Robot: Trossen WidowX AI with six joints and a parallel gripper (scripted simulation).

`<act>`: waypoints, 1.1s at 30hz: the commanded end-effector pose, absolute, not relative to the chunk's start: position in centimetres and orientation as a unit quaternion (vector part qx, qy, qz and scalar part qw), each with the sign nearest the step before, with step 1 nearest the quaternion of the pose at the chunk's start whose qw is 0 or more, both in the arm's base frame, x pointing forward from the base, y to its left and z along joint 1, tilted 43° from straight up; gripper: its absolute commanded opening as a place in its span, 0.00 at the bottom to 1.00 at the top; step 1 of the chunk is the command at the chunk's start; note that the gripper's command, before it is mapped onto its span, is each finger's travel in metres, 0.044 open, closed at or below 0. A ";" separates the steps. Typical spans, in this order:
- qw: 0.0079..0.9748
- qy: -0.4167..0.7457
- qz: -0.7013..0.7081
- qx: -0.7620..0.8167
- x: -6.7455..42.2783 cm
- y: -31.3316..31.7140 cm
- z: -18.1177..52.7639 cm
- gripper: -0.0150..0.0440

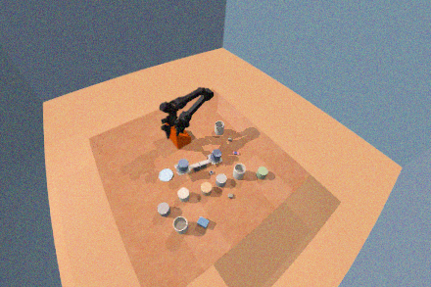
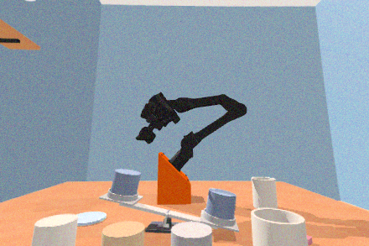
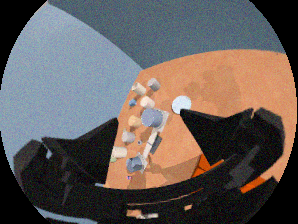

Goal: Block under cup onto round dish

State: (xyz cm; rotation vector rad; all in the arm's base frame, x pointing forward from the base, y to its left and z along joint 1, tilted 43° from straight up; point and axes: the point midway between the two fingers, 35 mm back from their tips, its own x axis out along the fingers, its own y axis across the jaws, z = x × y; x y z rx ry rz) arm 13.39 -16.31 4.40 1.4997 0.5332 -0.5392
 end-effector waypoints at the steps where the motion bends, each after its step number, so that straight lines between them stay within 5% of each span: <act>1: 0.705 0.266 -0.200 0.627 14.4 -15.5 5.3 1.00; 33: 0.843 0.401 0.108 0.340 18.5 -6.8 10.4 1.00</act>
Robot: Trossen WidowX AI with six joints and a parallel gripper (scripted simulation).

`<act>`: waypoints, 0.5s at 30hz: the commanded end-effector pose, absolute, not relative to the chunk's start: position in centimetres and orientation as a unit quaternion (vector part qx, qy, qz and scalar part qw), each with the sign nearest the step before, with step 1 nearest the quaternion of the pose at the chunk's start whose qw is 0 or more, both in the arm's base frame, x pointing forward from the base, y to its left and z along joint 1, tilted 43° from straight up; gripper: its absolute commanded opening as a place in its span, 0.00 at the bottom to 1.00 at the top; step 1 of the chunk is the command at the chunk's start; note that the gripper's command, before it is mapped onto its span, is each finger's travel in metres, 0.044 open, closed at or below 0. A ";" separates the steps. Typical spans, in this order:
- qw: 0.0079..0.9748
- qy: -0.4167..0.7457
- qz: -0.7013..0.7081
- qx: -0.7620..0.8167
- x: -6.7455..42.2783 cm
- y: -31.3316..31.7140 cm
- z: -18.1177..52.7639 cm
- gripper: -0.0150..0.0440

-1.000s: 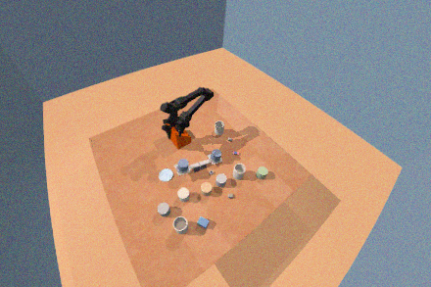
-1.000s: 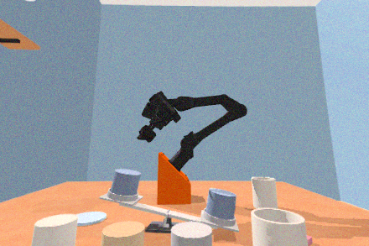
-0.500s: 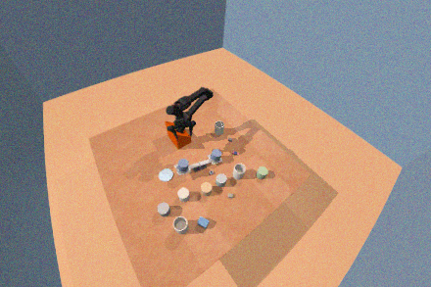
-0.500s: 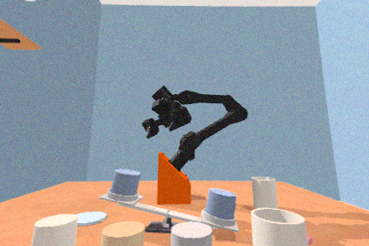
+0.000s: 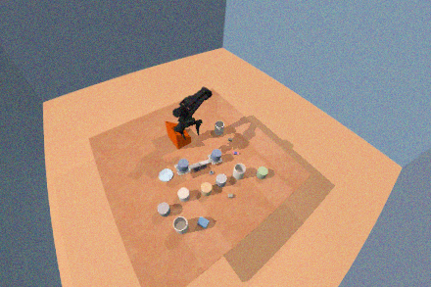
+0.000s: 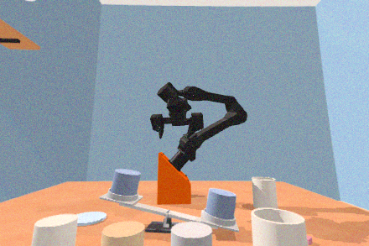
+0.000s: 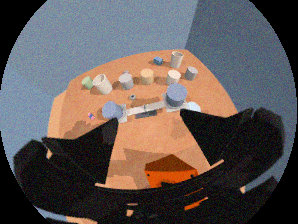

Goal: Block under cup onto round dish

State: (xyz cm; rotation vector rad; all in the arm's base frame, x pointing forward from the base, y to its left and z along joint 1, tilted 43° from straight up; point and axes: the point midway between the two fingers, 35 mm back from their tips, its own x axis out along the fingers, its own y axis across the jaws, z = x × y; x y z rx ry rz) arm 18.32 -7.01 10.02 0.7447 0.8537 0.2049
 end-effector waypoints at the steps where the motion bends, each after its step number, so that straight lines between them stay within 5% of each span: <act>1: 0.843 0.401 0.108 0.340 18.5 -6.8 10.4 1.00; 15: 0.846 0.432 0.237 0.203 21.7 -5.2 11.3 1.00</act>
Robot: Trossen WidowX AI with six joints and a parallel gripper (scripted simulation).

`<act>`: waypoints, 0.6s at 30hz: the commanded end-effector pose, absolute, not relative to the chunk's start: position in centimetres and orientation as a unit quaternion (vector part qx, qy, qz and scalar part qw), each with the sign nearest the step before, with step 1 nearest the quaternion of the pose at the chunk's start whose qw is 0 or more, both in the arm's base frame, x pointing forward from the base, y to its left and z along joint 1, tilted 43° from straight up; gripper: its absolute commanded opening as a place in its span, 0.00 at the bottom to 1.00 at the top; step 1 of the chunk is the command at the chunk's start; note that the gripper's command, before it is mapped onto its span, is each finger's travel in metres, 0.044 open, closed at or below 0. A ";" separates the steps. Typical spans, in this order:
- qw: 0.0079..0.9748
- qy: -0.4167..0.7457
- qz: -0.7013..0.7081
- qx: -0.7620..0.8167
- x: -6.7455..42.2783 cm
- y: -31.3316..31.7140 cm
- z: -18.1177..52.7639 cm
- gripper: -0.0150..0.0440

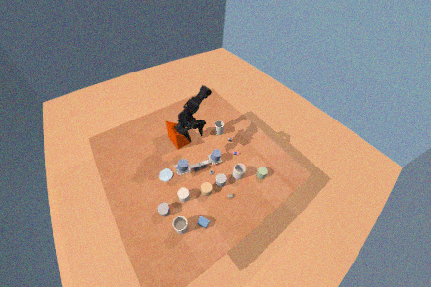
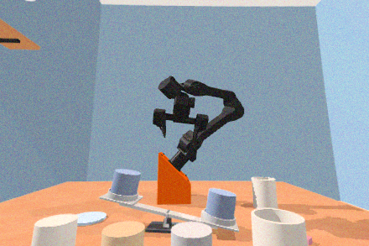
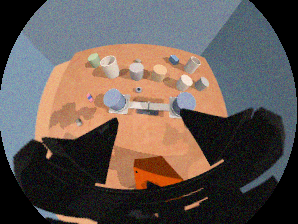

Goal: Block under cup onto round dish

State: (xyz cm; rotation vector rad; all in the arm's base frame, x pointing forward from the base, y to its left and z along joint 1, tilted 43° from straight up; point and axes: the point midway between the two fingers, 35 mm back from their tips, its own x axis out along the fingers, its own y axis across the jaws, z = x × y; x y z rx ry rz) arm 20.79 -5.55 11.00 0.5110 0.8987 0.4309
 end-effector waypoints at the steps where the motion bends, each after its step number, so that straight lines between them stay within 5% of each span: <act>1: 0.845 0.434 0.248 0.190 22.0 -5.0 11.3 1.00; 18: 0.798 0.424 0.428 -0.004 26.7 -0.4 11.8 1.00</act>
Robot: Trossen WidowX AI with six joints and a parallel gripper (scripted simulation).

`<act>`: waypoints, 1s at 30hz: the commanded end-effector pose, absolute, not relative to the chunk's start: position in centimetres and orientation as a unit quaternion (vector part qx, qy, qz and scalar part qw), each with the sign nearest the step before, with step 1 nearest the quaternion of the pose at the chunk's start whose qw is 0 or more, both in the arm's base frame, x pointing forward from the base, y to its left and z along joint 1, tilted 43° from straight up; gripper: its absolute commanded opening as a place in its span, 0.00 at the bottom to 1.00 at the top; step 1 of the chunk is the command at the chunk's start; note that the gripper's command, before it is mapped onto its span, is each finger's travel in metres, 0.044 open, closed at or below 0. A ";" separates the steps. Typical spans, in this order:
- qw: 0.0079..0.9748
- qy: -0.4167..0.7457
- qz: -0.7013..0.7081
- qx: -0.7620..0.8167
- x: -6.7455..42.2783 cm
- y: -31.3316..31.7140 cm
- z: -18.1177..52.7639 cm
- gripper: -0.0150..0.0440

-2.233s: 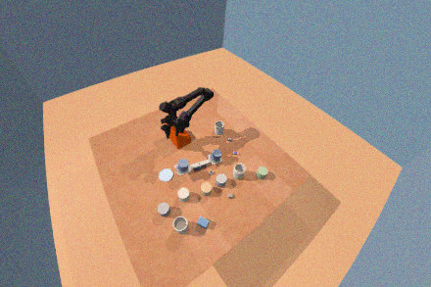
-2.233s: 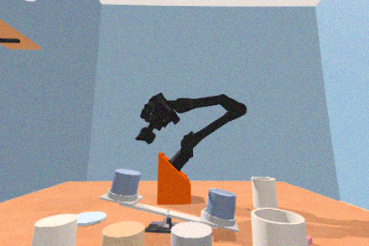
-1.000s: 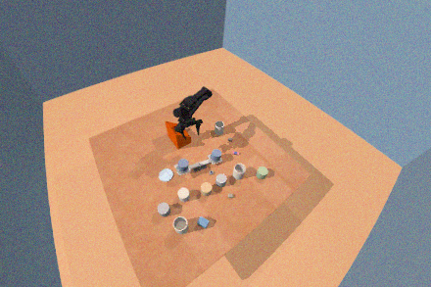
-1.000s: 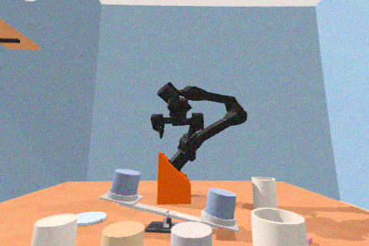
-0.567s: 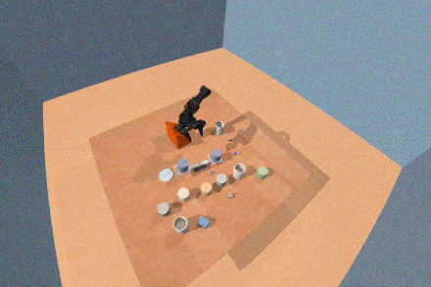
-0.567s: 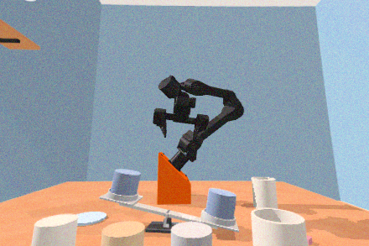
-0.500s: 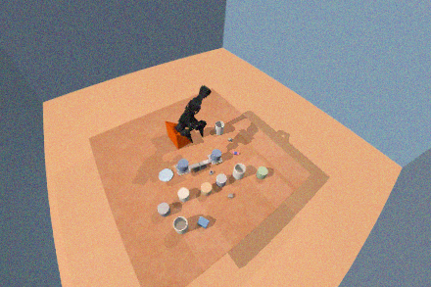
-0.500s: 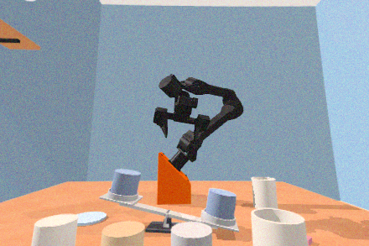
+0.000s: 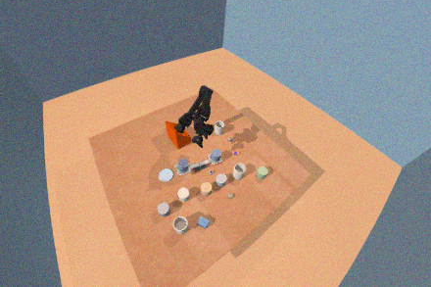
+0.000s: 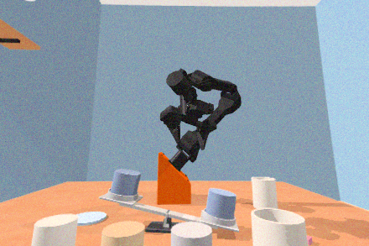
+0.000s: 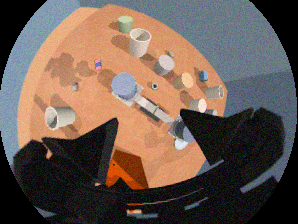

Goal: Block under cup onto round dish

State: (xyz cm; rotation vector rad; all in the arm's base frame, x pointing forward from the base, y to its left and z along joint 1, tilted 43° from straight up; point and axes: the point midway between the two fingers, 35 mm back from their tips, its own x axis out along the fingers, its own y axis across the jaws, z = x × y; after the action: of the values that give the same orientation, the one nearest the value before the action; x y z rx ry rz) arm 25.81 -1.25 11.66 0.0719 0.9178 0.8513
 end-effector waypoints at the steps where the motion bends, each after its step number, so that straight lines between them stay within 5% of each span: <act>1: 0.794 0.422 0.438 -0.016 26.9 0.0 11.8 1.00; 30: 0.639 0.320 0.652 -0.252 31.0 10.2 10.9 1.00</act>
State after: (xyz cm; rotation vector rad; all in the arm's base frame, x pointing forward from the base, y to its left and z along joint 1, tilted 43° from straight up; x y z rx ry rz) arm 30.79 10.15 10.79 -0.5552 0.7360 1.4837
